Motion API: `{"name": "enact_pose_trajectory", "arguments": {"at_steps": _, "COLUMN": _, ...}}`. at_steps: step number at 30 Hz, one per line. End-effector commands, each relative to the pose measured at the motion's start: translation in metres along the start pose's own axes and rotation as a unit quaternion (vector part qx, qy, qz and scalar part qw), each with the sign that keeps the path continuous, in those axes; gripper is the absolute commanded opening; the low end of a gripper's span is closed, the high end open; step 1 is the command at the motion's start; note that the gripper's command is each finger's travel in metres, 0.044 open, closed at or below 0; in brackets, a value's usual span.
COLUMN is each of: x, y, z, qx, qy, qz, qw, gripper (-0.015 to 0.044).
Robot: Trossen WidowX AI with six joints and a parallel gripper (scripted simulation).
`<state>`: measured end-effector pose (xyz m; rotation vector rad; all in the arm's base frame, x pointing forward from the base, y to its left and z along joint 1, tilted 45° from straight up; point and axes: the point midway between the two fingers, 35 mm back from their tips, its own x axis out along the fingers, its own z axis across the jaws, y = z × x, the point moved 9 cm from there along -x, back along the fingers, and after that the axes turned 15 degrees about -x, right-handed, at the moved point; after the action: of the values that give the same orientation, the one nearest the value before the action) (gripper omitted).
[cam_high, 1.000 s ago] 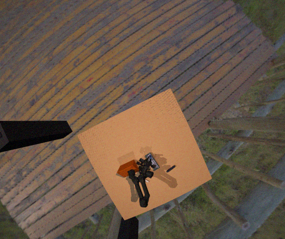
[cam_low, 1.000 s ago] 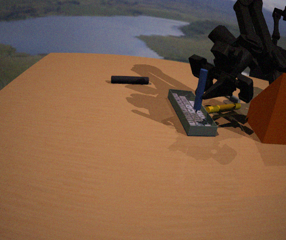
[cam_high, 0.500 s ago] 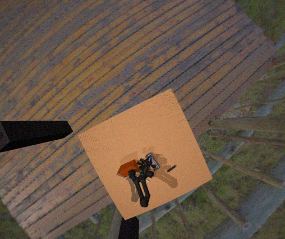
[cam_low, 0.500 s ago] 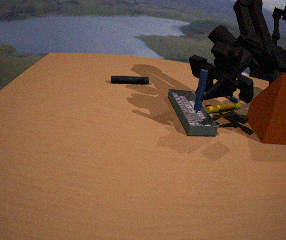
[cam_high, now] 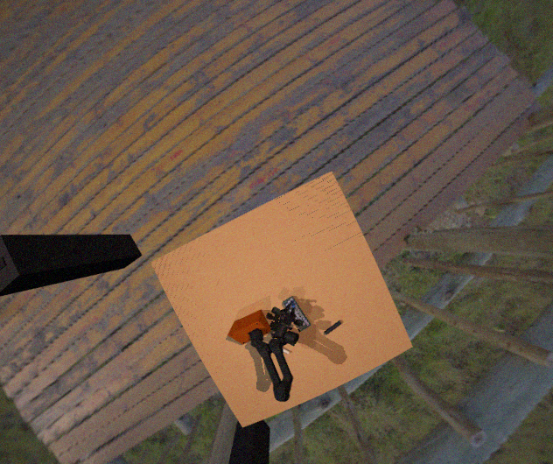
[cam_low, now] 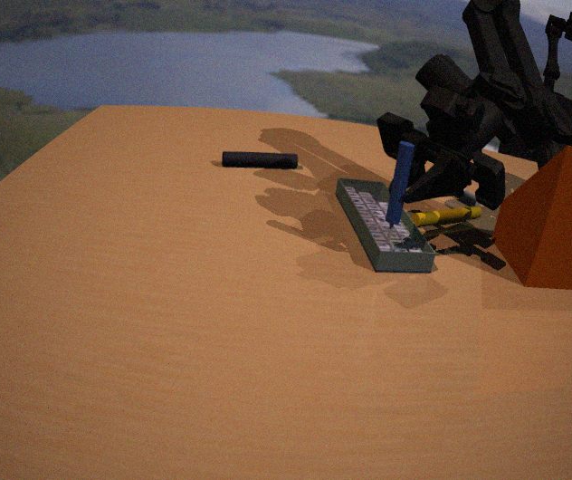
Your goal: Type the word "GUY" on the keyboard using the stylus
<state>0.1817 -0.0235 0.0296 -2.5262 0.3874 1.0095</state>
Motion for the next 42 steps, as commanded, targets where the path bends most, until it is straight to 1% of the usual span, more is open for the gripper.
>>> {"name": "enact_pose_trajectory", "arguments": {"at_steps": 1, "x": 0.000, "y": 0.002, "z": 0.003, "qx": -0.002, "qy": -0.005, "qz": 0.001, "qw": 1.000, "gripper": 0.0081}}
{"name": "enact_pose_trajectory", "arguments": {"at_steps": 42, "x": 0.006, "y": 0.012, "z": 0.006, "qx": -0.002, "qy": -0.006, "qz": 0.001, "qw": 1.000, "gripper": 0.0081}}
